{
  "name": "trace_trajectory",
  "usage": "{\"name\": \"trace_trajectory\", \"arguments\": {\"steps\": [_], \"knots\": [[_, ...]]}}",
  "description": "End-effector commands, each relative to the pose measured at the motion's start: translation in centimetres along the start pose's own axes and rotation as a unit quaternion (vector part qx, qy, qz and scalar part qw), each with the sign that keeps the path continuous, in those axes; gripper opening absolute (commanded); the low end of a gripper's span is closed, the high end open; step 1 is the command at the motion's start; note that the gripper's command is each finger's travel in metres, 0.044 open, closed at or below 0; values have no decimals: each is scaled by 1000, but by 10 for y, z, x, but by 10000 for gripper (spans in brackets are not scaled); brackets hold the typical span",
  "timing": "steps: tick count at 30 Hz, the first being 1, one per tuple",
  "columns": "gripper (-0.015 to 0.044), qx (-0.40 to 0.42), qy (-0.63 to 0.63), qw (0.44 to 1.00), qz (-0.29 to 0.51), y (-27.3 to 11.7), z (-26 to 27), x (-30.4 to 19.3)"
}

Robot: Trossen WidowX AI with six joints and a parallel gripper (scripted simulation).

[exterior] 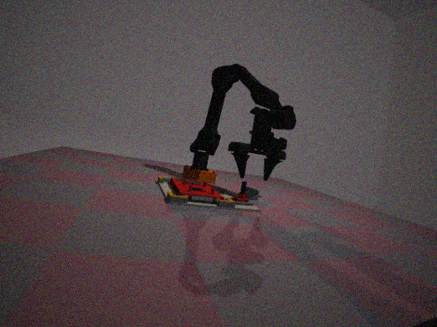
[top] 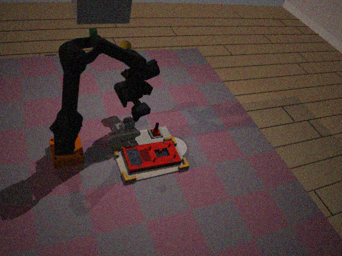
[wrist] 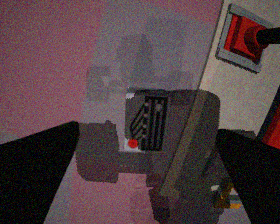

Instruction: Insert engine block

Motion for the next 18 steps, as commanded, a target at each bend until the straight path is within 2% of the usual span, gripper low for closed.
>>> {"name": "trace_trajectory", "arguments": {"steps": [1,18], "knots": [[440,8,0,1000,18,-1,-1,2],[440,8,0,1000,18,21,0,-3]]}}
Point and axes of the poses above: the point midway between the two fingers, 35 mm back from their tips, its own y axis out along the fingers, its own z axis across the jaws, x = y × z, the point moved 9 cm from there along -y, back along the fingers, and after that the axes turned 15 degrees about -y, right-handed, at the moved point
